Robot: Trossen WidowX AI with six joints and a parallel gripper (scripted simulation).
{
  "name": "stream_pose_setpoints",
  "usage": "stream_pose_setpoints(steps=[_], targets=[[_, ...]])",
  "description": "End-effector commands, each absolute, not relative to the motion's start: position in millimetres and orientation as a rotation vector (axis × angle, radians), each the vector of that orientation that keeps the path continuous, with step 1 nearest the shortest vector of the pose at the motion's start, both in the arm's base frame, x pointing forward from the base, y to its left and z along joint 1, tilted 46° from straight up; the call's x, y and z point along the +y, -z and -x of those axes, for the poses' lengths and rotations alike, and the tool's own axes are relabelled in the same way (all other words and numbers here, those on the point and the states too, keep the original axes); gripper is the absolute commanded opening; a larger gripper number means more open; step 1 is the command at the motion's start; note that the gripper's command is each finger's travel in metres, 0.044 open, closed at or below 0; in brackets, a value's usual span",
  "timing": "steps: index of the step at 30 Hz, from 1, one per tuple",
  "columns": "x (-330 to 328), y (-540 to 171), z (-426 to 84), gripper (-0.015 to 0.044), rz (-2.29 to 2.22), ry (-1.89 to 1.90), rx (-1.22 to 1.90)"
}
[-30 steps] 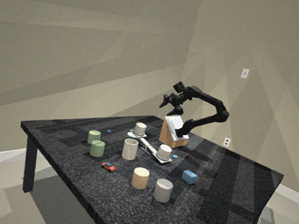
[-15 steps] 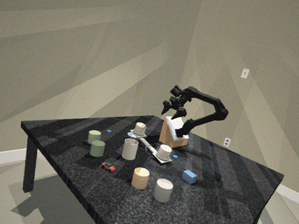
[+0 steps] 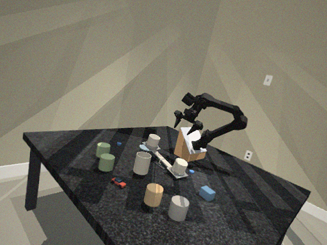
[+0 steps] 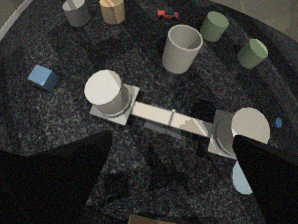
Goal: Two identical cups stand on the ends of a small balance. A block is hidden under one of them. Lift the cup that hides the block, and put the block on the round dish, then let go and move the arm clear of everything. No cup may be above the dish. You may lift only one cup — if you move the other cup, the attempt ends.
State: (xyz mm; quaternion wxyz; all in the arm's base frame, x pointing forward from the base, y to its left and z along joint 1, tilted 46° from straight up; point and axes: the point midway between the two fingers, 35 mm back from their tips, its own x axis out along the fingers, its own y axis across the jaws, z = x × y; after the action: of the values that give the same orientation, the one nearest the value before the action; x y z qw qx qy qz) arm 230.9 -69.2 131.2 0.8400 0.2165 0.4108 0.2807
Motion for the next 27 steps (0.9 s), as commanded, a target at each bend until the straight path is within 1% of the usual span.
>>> stream_pose_setpoints(steps=[1,12,27], targets=[[-60.6,-132.9,-241.8,0.044,-0.36,-0.668,0.872],[-30.4,-136.5,-266.4,0.044,-0.093,-0.898,0.872],[26.9,-144.5,-294.6,0.044,0.299,-1.255,0.766]])
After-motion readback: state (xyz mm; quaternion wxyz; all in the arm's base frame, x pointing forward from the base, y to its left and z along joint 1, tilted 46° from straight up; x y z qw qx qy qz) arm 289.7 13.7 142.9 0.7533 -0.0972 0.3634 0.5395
